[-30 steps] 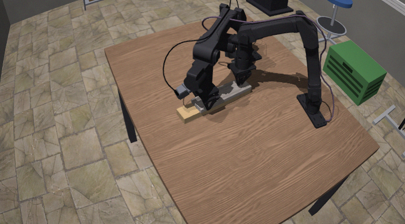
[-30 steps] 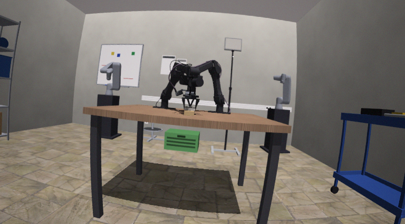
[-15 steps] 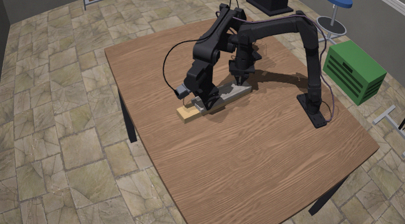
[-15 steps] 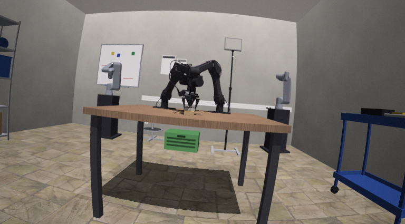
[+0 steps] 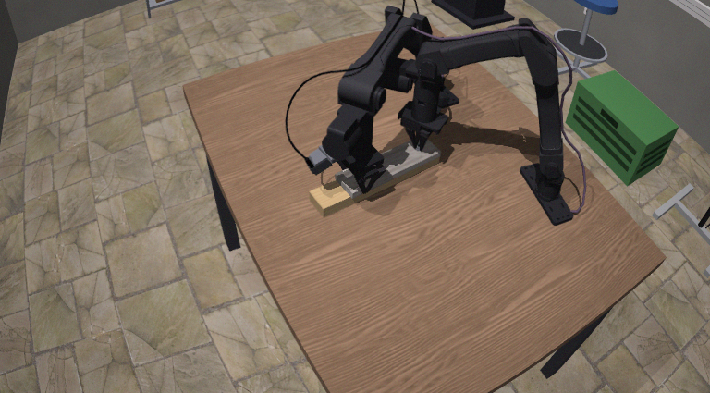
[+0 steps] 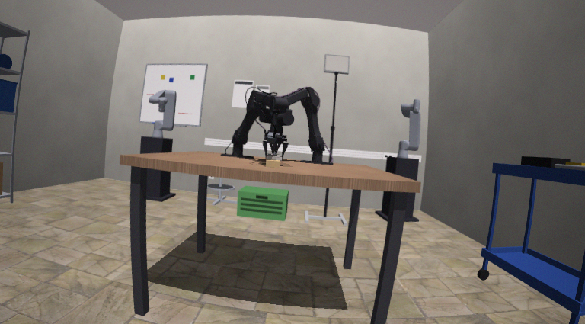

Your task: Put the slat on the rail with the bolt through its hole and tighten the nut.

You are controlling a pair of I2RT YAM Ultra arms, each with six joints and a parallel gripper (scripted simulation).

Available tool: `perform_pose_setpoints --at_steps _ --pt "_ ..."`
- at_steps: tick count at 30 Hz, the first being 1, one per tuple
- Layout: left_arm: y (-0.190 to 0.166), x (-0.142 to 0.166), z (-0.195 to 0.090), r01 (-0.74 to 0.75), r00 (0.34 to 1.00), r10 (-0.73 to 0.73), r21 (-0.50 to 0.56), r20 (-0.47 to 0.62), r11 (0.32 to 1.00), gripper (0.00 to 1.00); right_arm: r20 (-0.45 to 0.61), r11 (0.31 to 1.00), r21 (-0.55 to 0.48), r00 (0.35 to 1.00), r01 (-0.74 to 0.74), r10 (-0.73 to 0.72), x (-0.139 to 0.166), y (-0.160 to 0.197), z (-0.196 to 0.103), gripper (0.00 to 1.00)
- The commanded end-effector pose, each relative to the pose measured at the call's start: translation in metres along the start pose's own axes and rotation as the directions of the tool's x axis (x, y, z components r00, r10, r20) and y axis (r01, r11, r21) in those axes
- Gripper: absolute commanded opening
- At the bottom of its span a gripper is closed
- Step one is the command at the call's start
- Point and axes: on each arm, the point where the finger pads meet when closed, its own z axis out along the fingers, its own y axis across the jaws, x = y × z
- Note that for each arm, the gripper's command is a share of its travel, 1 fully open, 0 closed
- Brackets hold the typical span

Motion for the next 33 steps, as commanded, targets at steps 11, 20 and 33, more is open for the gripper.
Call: perform_pose_setpoints --at_steps 11,20,33 --pt "-0.0017 -0.0054 -0.0031 -0.119 0.993 0.119 -0.013 0.012 0.993 0.12 0.013 1.0 -0.007 1.0 0.0 0.0 -0.0018 0.0009 -0.0056 0.72" --pt "-0.0017 -0.0054 -0.0031 -0.119 0.993 0.119 -0.012 0.012 0.993 0.12 0.013 1.0 -0.007 1.0 0.0 0.0 -0.0018 0.0009 -0.0056 0.72" --pt "0.0024 0.0005 -0.0037 -0.106 0.994 0.106 -0.014 -0.004 0.994 0.34 0.013 1.0 -0.007 1.0 0.0 0.0 -0.0018 0.0009 -0.0056 0.72"
